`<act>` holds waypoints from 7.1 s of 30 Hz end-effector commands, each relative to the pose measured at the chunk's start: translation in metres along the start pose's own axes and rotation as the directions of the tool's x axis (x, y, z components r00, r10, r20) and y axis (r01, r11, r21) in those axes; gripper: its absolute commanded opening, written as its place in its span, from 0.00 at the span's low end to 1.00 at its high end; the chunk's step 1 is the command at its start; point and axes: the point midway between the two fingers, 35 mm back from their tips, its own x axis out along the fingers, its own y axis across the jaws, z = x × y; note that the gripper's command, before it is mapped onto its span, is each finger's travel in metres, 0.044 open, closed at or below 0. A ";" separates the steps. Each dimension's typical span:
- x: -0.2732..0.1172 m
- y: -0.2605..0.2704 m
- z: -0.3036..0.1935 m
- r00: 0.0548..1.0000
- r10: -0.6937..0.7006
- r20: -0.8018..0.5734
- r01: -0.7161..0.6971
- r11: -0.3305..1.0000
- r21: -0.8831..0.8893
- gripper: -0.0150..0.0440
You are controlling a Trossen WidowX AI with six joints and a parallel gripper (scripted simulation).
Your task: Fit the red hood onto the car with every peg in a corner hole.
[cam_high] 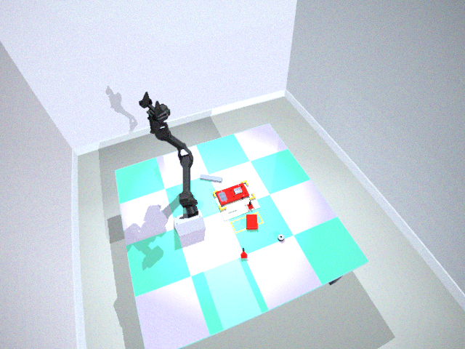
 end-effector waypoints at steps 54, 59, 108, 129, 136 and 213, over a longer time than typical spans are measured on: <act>-0.077 0.557 0.065 0.122 0.925 0.360 -0.978 0.049 0.204 1.00; -0.127 0.596 0.095 -0.076 0.915 0.396 -0.990 -0.118 0.082 1.00; -0.508 0.629 0.205 -0.983 0.151 0.103 -0.180 -0.696 -0.695 1.00; -0.525 0.632 0.207 -0.983 0.151 0.103 -0.180 -0.696 -0.695 1.00; -0.531 0.633 0.208 -0.983 0.151 0.104 -0.180 -0.696 -0.695 1.00; -0.567 0.638 0.210 -0.983 0.150 0.101 -0.178 -0.694 -0.698 0.72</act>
